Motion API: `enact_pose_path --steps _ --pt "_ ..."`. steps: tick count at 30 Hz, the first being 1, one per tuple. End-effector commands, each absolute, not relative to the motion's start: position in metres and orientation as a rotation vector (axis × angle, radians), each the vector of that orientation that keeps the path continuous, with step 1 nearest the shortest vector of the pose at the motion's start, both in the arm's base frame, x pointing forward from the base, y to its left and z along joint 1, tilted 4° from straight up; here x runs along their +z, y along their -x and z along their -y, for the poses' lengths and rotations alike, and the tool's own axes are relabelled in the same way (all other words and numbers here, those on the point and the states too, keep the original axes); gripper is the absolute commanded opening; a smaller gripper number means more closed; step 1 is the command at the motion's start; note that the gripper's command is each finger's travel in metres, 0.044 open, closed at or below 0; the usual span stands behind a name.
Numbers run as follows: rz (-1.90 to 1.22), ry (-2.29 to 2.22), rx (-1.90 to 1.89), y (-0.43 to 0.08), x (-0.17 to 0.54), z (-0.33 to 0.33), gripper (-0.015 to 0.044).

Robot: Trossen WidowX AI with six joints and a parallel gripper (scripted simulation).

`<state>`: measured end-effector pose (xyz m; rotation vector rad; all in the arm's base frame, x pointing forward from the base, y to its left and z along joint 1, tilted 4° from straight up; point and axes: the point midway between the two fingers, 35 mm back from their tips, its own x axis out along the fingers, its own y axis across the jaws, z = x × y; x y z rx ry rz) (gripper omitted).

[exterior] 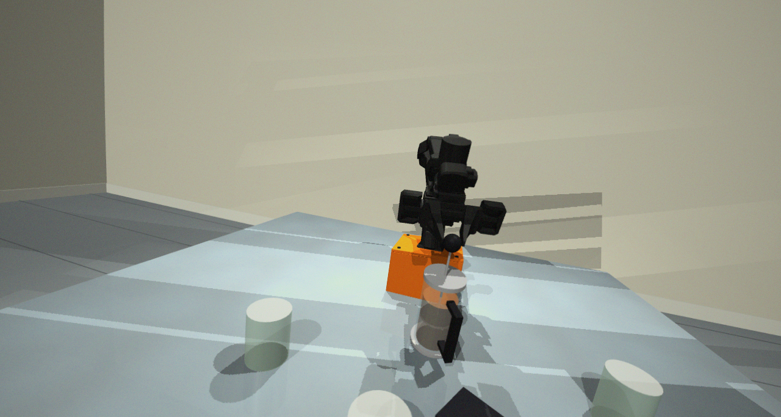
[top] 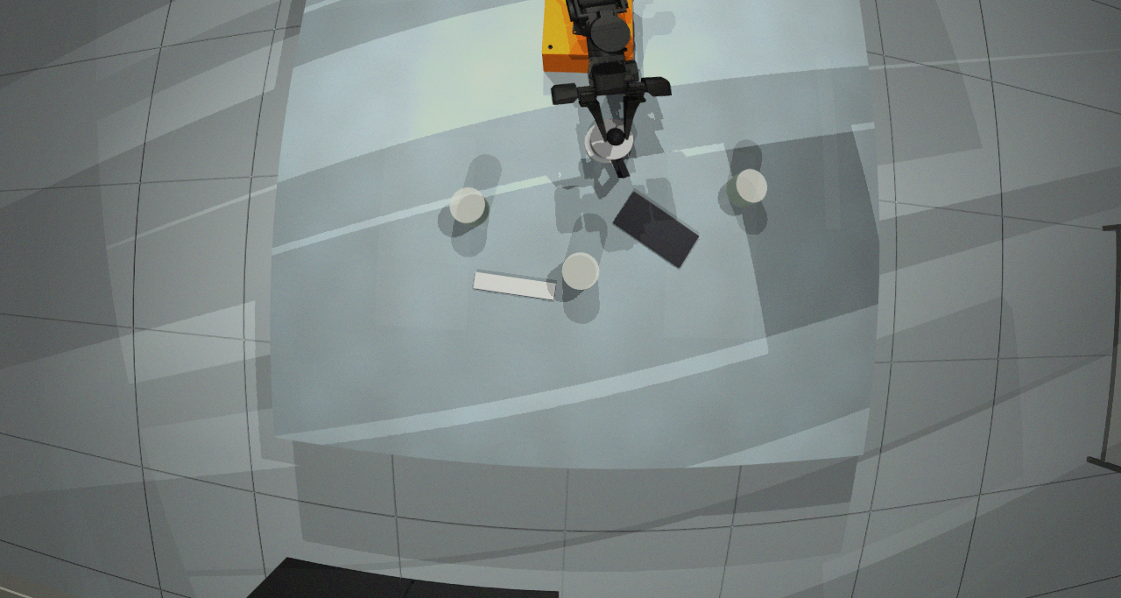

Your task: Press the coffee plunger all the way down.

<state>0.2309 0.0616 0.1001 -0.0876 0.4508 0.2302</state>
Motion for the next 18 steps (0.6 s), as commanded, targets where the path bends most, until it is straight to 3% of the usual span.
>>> enact_pose_path --steps 1,18 --pt "-0.551 0.111 0.229 -0.225 0.067 -0.059 0.0119" --pt "-0.55 0.111 0.229 -0.241 0.068 -0.063 0.0119"
